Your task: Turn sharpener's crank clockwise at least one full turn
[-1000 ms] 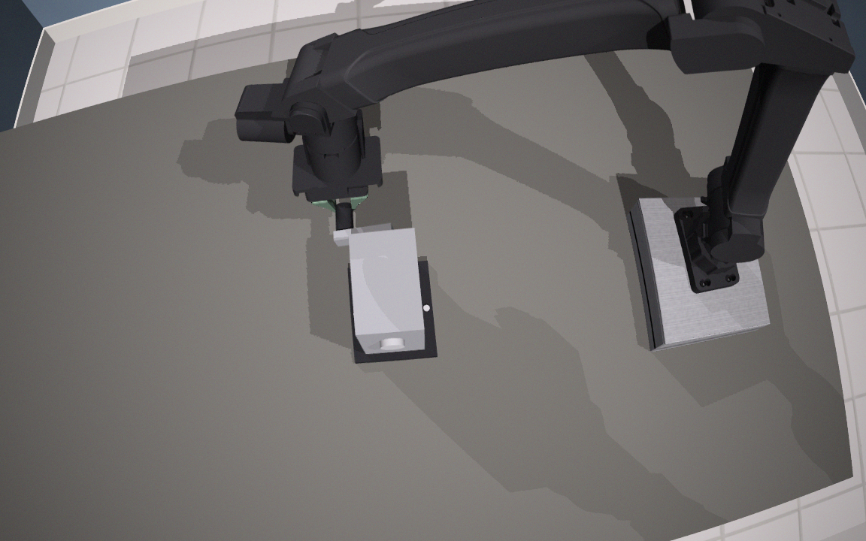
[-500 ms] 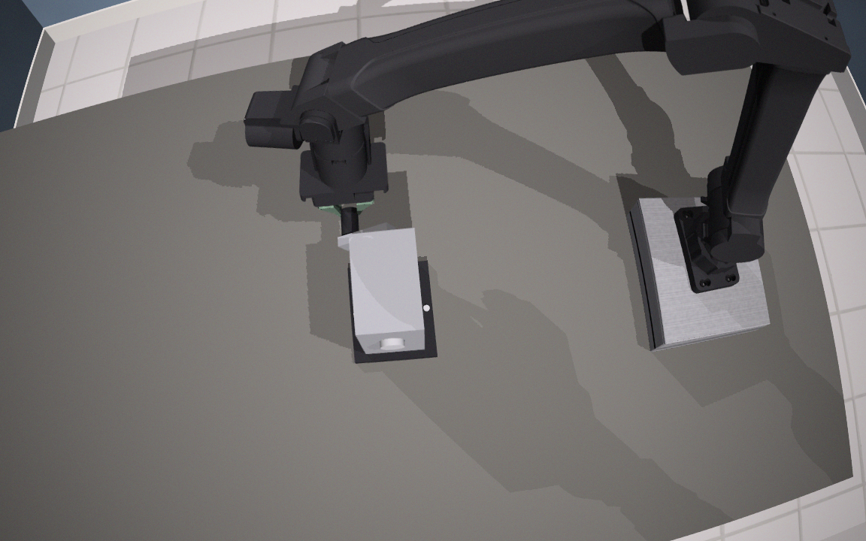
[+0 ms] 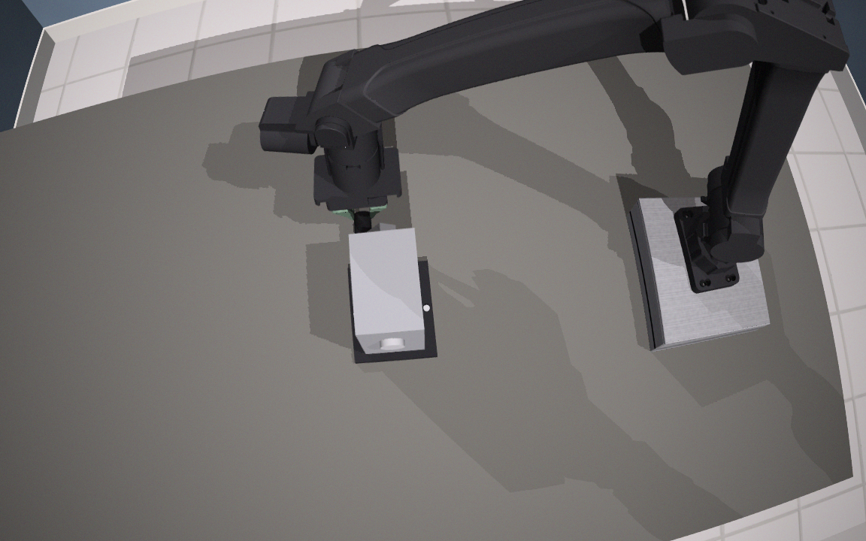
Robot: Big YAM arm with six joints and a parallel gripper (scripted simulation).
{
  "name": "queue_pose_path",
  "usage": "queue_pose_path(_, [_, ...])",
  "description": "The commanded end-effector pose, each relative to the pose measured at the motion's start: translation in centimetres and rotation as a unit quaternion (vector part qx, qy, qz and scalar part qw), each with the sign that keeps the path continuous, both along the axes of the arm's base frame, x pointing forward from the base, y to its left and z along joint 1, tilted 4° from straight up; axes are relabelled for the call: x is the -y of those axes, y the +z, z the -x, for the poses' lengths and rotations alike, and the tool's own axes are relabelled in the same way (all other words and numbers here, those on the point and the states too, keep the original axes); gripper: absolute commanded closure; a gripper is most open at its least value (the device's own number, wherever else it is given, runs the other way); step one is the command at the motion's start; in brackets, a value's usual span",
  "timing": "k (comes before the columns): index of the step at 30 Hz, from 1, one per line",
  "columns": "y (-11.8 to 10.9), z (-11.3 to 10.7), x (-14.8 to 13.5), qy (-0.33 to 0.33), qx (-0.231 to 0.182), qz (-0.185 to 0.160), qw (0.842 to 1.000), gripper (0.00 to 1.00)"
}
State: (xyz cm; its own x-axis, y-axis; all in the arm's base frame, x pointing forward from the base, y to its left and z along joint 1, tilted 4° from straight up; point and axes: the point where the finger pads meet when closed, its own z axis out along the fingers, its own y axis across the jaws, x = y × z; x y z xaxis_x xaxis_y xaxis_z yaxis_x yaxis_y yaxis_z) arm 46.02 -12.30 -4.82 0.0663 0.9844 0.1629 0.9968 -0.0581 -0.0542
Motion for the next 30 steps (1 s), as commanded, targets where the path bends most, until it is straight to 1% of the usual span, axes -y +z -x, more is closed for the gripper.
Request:
queue_pose_path(1, [-1.5,0.9,0.3,-0.001,-0.008,-0.002,1.000,0.85])
queue_pose_path(3, [-1.6,1.2,0.2,-0.001,-0.008,-0.002,1.000,0.85])
queue_pose_path(6, [-0.3,1.1,0.3,-0.001,0.007,0.003,1.000,0.85])
queue_pose_path(8, [-0.3,1.1,0.3,-0.001,0.007,0.003,1.000,0.85])
queue_pose_path(9, [-1.5,1.7,0.1,0.000,-0.006,-0.001,1.000,0.85])
queue_pose_path(11, [-0.3,1.5,0.5,-0.002,0.007,0.003,1.000,0.85])
queue_pose_path(12, [-0.2,1.7,0.5,-0.003,0.008,0.004,1.000,0.85])
queue_pose_path(18, [0.0,2.5,0.5,-0.001,0.011,0.005,1.000,0.85])
queue_pose_path(23, [0.1,3.3,0.4,-0.001,0.009,0.004,1.000,0.85])
queue_pose_path(25, [0.1,3.3,0.4,-0.001,0.009,0.004,1.000,0.85])
queue_pose_path(26, [0.0,3.6,0.2,-0.001,0.004,0.003,1.000,0.85])
queue_pose_path(30, [0.4,4.2,0.3,-0.001,0.006,0.003,1.000,0.85])
